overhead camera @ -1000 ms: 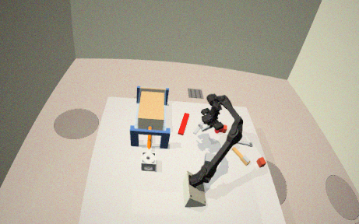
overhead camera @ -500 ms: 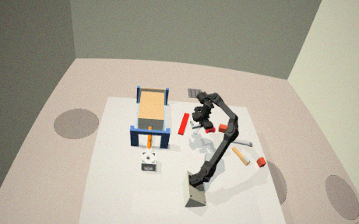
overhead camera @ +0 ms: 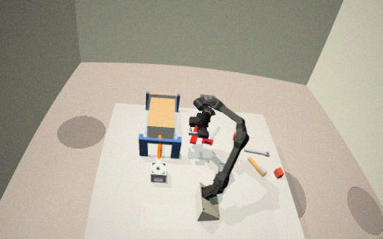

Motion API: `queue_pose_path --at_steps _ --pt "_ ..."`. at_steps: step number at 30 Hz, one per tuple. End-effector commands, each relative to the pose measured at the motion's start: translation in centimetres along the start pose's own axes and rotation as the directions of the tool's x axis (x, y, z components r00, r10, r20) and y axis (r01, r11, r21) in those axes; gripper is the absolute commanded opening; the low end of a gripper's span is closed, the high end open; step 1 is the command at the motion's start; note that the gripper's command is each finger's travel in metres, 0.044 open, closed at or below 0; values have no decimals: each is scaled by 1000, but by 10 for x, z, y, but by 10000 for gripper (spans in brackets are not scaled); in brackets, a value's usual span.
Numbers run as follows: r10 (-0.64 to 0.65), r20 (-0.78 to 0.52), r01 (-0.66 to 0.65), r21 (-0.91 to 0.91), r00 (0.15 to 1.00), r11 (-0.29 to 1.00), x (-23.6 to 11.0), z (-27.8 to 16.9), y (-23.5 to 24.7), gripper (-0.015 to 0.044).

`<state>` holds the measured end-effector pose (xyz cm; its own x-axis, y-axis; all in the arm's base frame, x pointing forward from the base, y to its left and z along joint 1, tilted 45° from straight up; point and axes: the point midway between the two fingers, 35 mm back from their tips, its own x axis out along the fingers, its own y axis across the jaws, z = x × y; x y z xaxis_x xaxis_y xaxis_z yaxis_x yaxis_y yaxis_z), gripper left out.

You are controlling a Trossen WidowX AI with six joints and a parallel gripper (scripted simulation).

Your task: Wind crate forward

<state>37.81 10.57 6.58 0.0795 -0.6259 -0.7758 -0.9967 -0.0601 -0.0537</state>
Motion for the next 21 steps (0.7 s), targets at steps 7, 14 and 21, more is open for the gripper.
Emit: queue_pose_path --at_steps 7,14,21 --pt "8 26 -14 206 1000 978 -2 63 29 0" --pt "14 26 -22 342 1000 939 -2 101 54 0" --pt "19 18 -25 474 1000 880 1 135 83 0"
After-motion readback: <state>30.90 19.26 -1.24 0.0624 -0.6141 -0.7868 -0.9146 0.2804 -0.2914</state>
